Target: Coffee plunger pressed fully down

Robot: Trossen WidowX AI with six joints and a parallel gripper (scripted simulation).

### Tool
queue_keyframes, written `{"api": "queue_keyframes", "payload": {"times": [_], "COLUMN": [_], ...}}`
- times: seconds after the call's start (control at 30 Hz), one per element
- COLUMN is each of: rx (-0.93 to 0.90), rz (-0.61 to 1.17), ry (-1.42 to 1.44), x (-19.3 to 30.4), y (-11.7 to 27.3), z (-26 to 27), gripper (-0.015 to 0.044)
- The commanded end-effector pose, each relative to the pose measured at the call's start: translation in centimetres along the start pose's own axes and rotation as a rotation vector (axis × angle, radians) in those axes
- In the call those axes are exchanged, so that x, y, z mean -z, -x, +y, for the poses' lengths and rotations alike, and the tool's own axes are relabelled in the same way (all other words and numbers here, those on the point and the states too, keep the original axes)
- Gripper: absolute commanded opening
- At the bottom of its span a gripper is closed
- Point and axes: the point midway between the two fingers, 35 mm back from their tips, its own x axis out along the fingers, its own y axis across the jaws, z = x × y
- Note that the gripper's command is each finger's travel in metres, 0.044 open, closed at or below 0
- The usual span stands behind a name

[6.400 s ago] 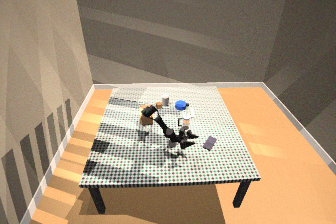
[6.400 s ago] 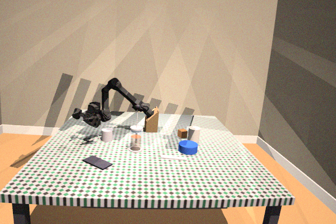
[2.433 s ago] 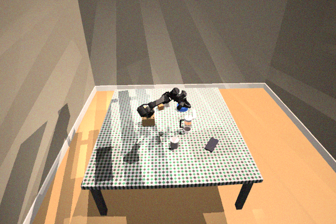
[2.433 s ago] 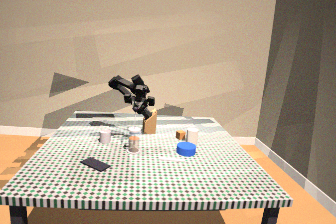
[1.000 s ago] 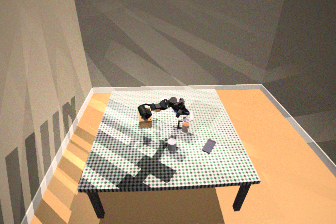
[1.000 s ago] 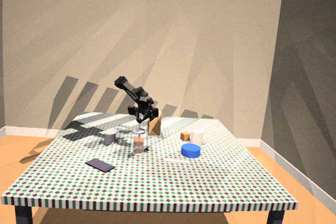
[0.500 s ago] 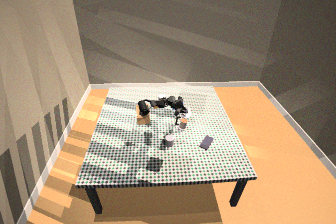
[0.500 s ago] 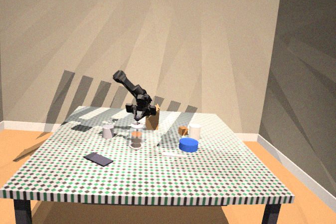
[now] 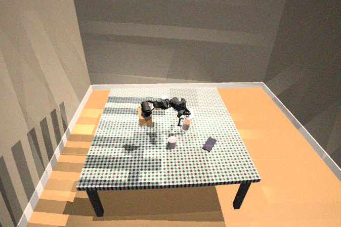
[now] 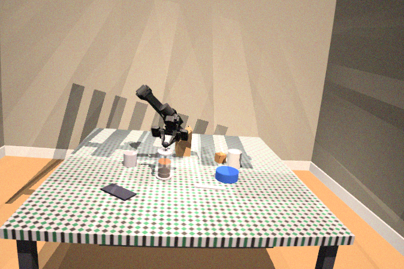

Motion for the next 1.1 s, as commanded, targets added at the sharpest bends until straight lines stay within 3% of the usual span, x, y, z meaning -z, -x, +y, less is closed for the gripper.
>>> {"api": "queue_keyframes", "payload": {"times": [0.0, 0.93, 1.07], "rx": [0.008, 0.004, 0.004], "rz": [0.023, 0.01, 0.01], "ry": [0.017, 0.007, 0.007], "x": [0.56, 0.02, 0.02], "y": [-0.3, -0.33, -0.33], "z": [0.0, 0.15, 0.15], "gripper": [0.0124, 0.0124, 0.0229]}}
